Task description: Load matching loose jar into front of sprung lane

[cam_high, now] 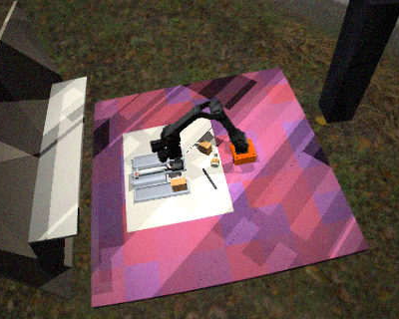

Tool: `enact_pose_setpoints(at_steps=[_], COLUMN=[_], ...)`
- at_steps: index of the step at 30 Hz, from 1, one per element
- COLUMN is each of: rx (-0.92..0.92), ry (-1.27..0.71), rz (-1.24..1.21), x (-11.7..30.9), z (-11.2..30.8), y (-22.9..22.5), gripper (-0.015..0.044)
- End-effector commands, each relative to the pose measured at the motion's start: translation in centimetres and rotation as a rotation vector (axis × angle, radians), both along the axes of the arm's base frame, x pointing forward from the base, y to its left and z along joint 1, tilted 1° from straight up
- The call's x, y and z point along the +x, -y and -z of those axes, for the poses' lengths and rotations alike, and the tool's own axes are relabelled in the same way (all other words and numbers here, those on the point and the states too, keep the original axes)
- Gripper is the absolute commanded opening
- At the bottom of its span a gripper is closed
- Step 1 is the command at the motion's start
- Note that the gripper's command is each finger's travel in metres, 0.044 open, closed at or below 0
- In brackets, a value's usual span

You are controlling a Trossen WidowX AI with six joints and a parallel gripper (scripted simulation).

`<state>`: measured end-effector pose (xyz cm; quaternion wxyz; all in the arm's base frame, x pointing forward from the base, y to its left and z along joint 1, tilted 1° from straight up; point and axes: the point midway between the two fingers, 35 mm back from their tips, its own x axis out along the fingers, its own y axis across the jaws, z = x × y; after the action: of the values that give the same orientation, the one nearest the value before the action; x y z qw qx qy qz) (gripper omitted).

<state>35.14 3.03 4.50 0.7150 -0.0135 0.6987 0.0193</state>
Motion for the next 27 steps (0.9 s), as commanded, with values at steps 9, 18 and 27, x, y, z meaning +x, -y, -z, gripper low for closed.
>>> enact_pose_setpoints(at_steps=[9, 18, 27], rx=[0.000, 0.000, 0.000], ry=[0.030, 0.030, 0.030], rz=[-0.003, -0.003, -0.003], x=[0.73, 0.72, 0.69], z=[0.22, 0.49, 0.76], y=[-0.01, -0.01, -0.01], gripper=[0.0000, 0.0000, 0.0000])
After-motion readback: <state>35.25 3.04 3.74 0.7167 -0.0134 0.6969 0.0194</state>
